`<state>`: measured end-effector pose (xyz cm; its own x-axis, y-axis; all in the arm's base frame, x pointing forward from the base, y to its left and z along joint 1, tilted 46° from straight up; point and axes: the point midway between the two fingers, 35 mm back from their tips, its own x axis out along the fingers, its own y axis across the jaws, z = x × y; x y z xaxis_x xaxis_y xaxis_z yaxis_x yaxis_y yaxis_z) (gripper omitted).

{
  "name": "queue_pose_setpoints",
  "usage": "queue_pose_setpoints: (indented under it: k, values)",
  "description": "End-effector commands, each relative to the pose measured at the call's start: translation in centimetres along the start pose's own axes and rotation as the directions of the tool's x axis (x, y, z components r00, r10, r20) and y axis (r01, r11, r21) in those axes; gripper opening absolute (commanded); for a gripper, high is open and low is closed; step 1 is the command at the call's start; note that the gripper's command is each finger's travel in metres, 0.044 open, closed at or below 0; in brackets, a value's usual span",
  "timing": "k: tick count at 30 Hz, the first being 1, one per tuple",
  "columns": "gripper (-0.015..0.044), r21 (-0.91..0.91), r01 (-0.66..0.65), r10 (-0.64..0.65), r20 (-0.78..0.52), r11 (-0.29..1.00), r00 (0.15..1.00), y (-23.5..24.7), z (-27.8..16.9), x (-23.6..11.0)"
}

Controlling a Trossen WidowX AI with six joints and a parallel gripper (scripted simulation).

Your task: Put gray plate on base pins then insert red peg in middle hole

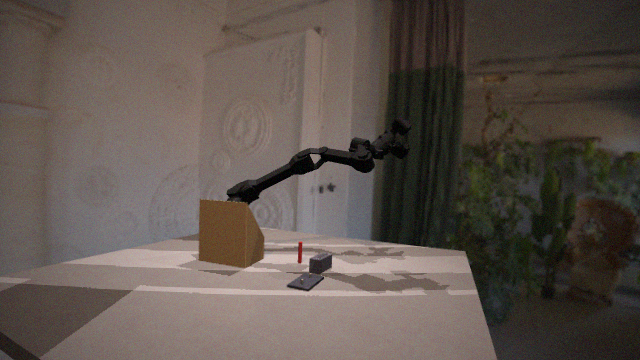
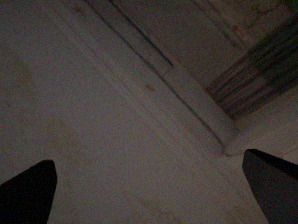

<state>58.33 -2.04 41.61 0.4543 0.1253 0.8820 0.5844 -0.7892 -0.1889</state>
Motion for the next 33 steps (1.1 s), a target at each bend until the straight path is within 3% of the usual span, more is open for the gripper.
queue_pose_setpoints:
  k: [1,3,6,11,17,23,28,33]
  values:
    - [0.0426,0.0,0.0,0.0,0.0,1.0,1.0,0.0,0.0,0.0]
    - [0.044,0.021,-0.023,0.022,0.042,1.0,0.999,0.5,0.8,-0.1]
    - [0.044,0.106,-0.138,0.112,0.222,0.985,0.969,2.3,4.3,-1.2]
    - [0.044,0.209,-0.387,0.232,0.522,0.898,0.821,4.6,10.1,-5.2]
    - [0.044,0.221,-0.693,0.283,0.797,0.686,0.533,5.1,15.1,-12.5]
    - [0.044,0.092,-0.925,0.226,0.956,0.368,0.185,3.0,17.5,-21.5]
    - [0.044,-0.086,-0.993,0.115,0.99,0.085,-0.076,-0.1,17.3,-28.5]
    - [0.044,-0.298,-0.935,-0.04,0.955,-0.192,-0.295,-4.3,15.6,-34.9]
